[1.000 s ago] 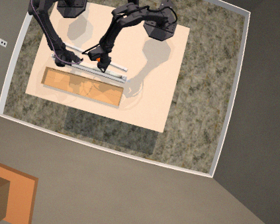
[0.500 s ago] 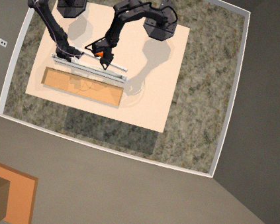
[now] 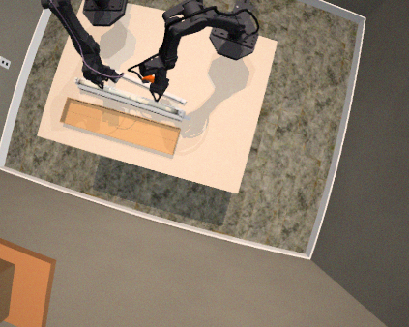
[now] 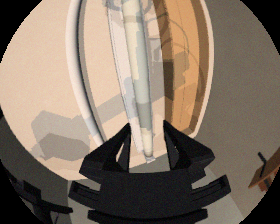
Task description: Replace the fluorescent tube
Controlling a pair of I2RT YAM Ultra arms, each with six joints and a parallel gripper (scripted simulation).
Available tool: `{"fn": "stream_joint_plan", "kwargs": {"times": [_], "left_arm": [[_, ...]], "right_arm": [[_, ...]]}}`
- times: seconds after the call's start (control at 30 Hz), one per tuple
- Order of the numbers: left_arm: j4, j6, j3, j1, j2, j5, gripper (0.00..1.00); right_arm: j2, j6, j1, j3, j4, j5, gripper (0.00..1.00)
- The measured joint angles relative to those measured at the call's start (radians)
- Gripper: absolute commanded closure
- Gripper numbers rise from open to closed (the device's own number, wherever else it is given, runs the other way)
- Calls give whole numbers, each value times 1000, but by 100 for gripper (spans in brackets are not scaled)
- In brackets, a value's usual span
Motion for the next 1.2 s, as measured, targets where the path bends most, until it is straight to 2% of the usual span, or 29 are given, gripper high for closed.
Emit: {"fn": "stream_joint_plan", "kwargs": {"times": [0.77, 1.2], "left_arm": [[-2, 2, 9, 2, -1, 1, 51], [22, 35, 89, 39, 102, 21, 51]], "right_arm": [[10, 2, -1, 0, -1, 0, 51], [129, -11, -15, 48, 53, -3, 51]]}}
